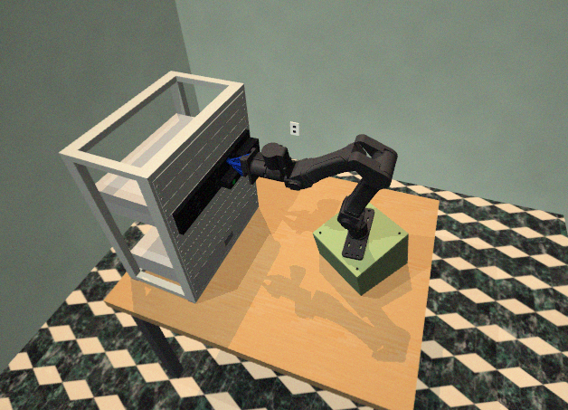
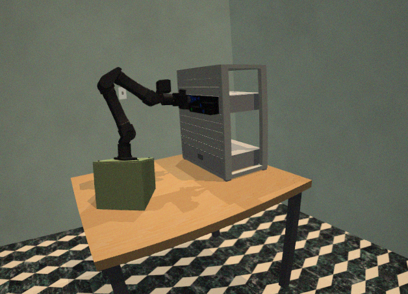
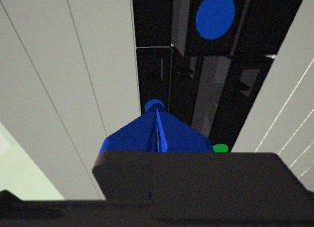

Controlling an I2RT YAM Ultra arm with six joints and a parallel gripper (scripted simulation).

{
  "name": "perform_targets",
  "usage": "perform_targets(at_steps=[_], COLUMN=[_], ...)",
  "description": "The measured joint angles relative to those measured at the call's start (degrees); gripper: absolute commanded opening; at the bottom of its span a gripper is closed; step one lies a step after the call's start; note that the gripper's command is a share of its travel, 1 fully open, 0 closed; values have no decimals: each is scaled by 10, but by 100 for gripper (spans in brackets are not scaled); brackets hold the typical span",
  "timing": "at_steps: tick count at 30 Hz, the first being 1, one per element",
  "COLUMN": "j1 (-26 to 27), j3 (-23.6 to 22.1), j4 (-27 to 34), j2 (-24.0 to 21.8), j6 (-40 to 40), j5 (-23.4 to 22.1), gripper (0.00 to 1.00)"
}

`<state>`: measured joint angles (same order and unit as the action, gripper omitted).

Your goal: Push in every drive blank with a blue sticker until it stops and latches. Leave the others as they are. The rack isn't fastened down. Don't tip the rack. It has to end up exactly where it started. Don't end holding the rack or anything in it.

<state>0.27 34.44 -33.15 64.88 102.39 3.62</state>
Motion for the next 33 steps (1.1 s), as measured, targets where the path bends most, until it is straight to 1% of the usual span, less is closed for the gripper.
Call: perform_targets(at_steps=[33], j1=[-2], j3=[7], j4=[12], j2=[0], j6=[-1], j5=[5], gripper=[0])
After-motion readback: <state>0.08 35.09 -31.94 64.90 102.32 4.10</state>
